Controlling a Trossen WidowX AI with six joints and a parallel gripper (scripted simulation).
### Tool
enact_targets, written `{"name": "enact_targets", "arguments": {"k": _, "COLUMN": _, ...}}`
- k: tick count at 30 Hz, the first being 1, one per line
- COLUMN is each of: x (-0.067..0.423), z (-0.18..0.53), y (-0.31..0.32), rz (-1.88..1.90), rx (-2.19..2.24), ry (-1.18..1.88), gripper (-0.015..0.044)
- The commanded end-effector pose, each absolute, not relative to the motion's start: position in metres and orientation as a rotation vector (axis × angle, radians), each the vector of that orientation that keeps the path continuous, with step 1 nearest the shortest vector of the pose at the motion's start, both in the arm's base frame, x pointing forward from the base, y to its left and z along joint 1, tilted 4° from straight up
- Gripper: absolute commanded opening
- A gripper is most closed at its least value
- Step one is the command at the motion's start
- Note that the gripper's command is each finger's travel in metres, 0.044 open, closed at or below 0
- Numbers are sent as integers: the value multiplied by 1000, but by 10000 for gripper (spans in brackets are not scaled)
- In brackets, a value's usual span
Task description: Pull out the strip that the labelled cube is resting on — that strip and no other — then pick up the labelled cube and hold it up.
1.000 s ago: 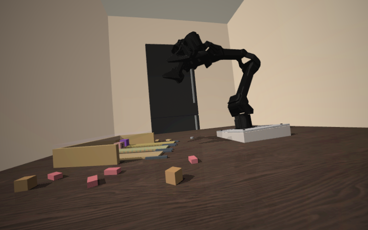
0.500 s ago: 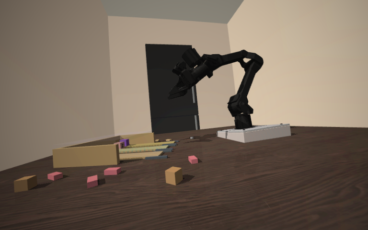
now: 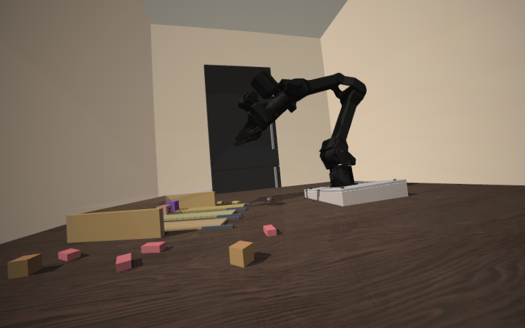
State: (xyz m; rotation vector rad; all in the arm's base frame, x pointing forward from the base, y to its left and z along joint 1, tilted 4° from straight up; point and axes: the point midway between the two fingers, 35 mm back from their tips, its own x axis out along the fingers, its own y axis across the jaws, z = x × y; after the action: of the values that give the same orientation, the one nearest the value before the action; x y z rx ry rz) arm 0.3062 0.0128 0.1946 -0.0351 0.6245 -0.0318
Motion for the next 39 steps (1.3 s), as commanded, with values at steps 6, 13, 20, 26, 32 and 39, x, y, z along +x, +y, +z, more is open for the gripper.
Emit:
{"name": "enact_targets", "arguments": {"k": 6, "x": 355, "z": 185, "y": 46, "rz": -33, "rx": 71, "ry": 903, "gripper": 111}}
{"name": "enact_targets", "arguments": {"k": 13, "x": 389, "z": 157, "y": 79, "rz": -70, "rx": 127, "ry": 1143, "gripper": 0}}
{"name": "enact_targets", "arguments": {"k": 20, "x": 408, "z": 110, "y": 101, "rz": -201, "rx": 179, "ry": 1397, "gripper": 0}}
{"name": "enact_targets", "arguments": {"k": 26, "x": 412, "z": 91, "y": 109, "rz": -261, "rx": 191, "ry": 1483, "gripper": 0}}
{"name": "enact_targets", "arguments": {"k": 32, "x": 413, "z": 91, "y": 114, "rz": -260, "rx": 191, "ry": 1483, "gripper": 0}}
{"name": "enact_targets", "arguments": {"k": 39, "x": 414, "z": 81, "y": 114, "rz": -261, "rx": 191, "ry": 1483, "gripper": 0}}
